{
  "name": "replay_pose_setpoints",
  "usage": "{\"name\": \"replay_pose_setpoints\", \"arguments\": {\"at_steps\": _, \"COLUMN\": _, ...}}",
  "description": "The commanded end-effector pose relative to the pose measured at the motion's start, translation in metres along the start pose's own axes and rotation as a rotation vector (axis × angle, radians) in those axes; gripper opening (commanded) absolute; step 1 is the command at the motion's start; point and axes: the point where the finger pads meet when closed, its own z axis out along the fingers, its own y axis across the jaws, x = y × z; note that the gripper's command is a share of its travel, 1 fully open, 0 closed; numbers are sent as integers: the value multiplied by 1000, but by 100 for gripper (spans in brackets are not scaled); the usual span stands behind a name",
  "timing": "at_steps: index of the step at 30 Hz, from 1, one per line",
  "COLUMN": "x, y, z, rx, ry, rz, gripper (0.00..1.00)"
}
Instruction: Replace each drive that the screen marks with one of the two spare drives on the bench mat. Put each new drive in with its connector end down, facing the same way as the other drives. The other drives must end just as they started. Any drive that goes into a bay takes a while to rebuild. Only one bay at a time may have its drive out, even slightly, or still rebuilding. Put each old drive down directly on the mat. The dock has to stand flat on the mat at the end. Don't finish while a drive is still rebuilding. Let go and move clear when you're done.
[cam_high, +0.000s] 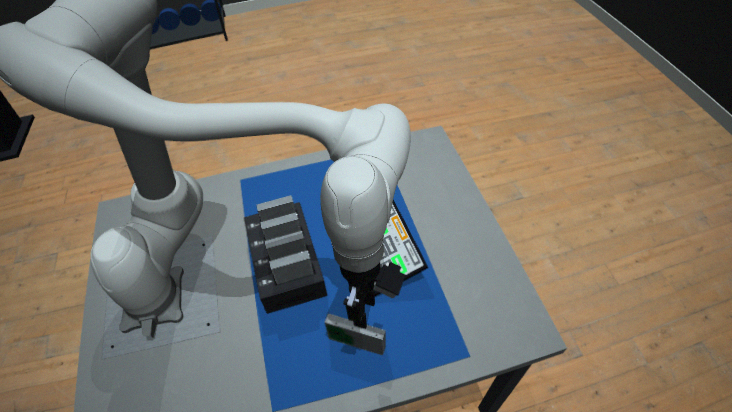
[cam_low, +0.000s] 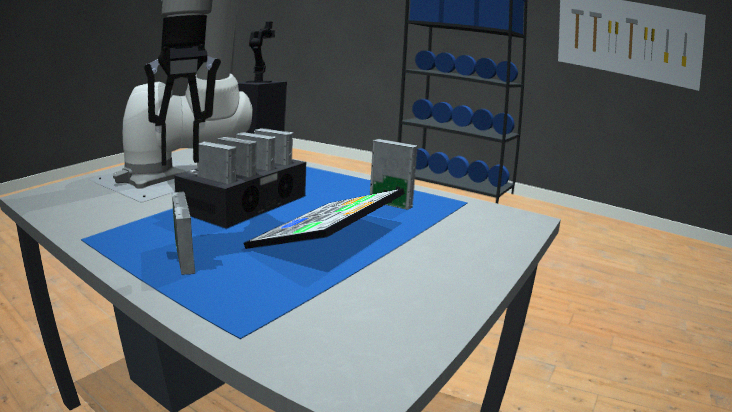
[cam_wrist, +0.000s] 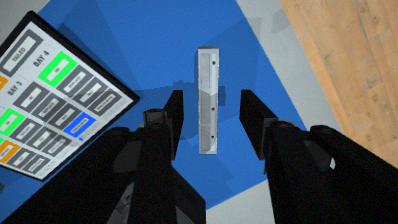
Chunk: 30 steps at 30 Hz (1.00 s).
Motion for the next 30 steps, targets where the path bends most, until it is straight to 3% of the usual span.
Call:
{"name": "replay_pose_setpoints", "arguments": {"at_steps": 1, "x": 0, "y": 0, "z": 5, "rx": 0, "ry": 1, "rz": 0, "gripper": 40}}
{"name": "replay_pose_setpoints", "arguments": {"at_steps": 30, "x": 1, "y": 0, "z": 67, "rx": 0, "ry": 1, "rz": 0, "gripper": 40}}
